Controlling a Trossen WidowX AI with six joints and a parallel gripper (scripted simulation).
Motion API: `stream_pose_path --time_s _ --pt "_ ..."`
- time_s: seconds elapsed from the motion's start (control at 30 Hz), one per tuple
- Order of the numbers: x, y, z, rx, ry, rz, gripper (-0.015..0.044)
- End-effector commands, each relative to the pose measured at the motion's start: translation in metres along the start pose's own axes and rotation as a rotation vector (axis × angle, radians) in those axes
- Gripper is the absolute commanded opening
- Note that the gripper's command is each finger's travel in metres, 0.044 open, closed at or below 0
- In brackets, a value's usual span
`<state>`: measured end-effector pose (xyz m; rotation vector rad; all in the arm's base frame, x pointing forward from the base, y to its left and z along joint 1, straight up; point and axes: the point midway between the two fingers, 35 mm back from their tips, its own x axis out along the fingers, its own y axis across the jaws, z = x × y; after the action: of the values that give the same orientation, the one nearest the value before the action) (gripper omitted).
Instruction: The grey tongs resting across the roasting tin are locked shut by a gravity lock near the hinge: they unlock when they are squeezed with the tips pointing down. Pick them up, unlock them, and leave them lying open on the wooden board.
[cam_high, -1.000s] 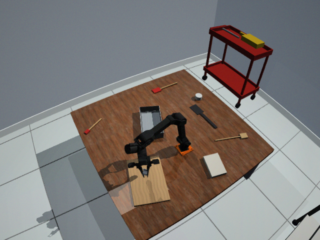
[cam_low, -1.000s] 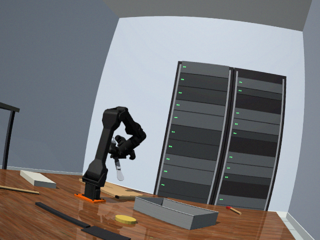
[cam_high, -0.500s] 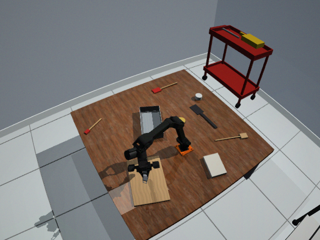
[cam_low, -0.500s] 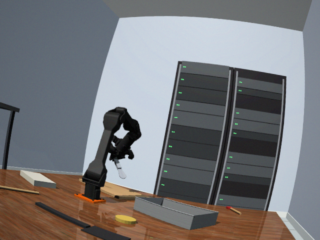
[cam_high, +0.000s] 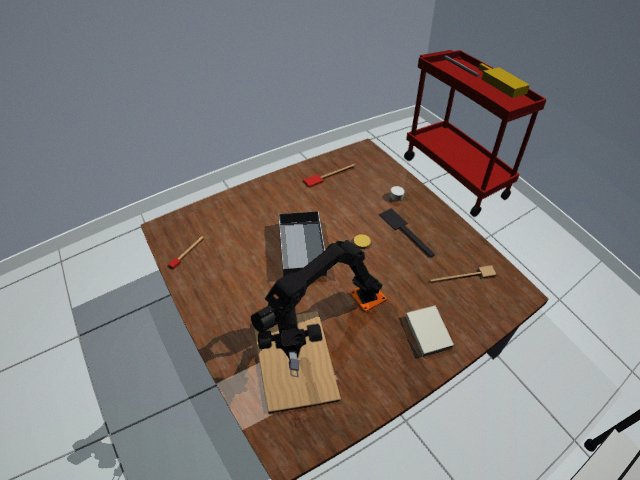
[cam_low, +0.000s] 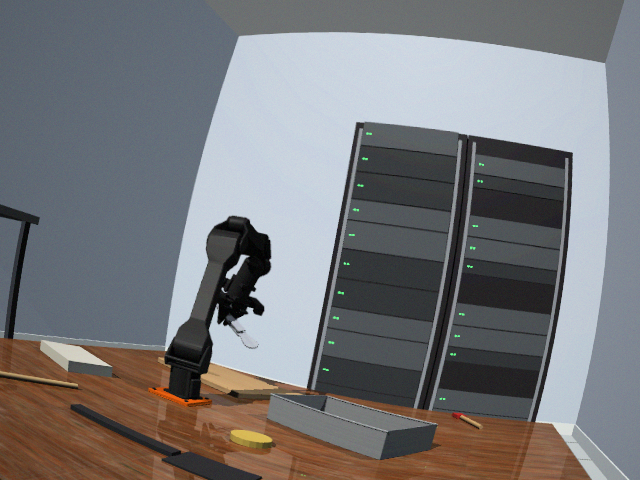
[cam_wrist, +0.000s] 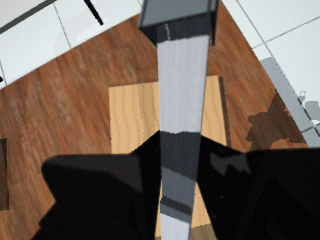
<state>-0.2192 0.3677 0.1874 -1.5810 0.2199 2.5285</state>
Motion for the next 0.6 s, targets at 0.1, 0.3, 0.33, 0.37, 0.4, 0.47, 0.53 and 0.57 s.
stream_pose_path --time_s 0.1,0.3,0.33,0.37,0.4,0.47,0.53,0.57 --pt "-0.002 0.004 -0.001 -0.029 0.123 -0.008 -0.015" --pt "-0.004 0.009 -0.004 -0.054 0.229 -0.01 -0.015" --pt "-0.004 0.009 -0.004 -0.059 0.247 -0.01 -0.015" --pt "-0.005 0.01 -0.005 -0.064 0.265 -0.011 -0.015" --pt "-0.006 0.011 -0.005 -0.069 0.283 -0.011 -0.015" --pt "-0.006 0.012 -0.006 -0.076 0.306 -0.012 -0.015" --pt "-0.007 0.012 -0.006 -0.077 0.309 -0.012 -0.015" --pt "-0.007 0.012 -0.006 -0.077 0.309 -0.012 -0.015"
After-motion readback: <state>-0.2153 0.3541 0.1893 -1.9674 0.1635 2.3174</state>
